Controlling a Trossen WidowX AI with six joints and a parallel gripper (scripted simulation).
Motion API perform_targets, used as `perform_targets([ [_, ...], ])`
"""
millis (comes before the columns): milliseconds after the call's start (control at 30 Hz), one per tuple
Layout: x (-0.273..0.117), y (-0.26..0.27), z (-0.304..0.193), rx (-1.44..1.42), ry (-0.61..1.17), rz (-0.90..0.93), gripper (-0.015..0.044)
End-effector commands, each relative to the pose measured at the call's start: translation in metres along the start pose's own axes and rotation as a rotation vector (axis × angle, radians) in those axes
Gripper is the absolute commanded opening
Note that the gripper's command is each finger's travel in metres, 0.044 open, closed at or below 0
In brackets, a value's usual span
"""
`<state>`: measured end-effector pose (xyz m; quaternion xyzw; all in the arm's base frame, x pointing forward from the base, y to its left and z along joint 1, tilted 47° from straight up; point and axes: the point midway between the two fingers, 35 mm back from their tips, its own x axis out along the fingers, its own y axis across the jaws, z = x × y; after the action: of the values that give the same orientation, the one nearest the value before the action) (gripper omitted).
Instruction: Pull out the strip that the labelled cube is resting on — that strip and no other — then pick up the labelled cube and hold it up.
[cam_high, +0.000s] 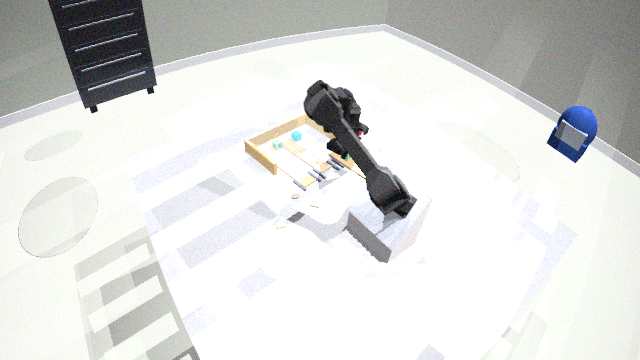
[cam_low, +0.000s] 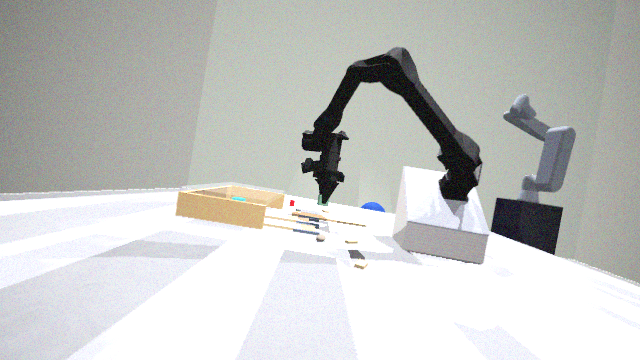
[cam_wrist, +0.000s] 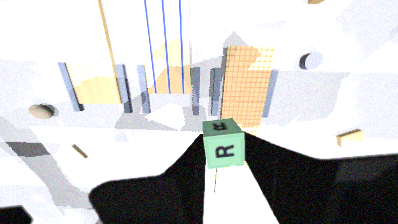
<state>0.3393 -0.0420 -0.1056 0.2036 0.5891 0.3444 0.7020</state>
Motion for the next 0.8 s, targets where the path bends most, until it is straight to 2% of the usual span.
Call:
perform_targets([
  [0,-0.001,0.006,-0.012,-0.003,0.001,-0.005,0.0],
  [400,-0.001,0.024,-0.041,-0.001,0.003,-0.004,0.0],
  [600,-0.035,0.024,-0.041,-0.001,0.003,-0.006,0.0],
  [767,-0.036,0.024,-0.041,-0.001,0.003,-0.006,0.0],
])
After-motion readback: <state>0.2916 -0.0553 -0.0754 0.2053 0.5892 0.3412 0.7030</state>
